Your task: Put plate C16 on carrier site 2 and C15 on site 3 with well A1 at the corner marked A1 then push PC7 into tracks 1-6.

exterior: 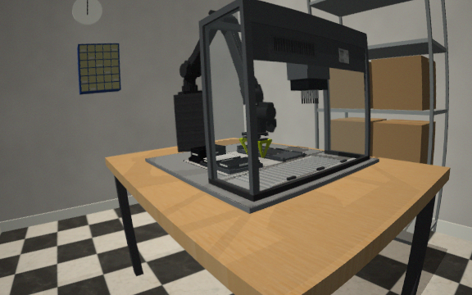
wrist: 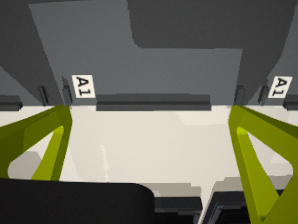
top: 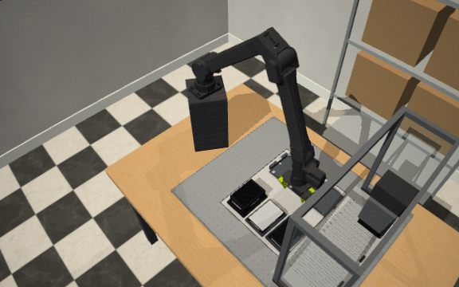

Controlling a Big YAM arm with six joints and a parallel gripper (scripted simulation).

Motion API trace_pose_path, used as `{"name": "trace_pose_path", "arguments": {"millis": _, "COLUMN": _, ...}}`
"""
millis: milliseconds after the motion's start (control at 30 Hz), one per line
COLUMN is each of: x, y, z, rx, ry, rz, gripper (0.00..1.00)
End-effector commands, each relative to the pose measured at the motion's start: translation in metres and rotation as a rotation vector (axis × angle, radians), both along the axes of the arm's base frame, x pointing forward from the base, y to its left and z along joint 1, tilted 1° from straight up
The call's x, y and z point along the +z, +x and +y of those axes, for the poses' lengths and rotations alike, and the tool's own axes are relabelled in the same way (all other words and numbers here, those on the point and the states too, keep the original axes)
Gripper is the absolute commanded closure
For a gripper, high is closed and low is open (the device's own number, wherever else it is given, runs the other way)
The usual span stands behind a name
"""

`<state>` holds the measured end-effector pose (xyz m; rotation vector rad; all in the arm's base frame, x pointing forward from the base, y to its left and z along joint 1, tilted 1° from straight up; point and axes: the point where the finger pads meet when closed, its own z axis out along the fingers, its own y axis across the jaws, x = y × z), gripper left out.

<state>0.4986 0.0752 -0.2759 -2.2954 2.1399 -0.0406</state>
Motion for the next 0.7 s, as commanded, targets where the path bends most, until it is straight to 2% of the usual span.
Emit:
{"name": "trace_pose_path", "arguments": {"millis": 0, "x": -0.0030, "y": 0.0079, "z": 0.0203, "rx": 0.014, "ry": 0.016, "rz": -0.009, "gripper": 0.00}}
{"name": "trace_pose_path", "arguments": {"millis": 667, "x": -0.0034, "y": 0.0064, "z": 0.0262, "rx": 0.017, "ry": 0.016, "rz": -0.007, "gripper": 0.00}}
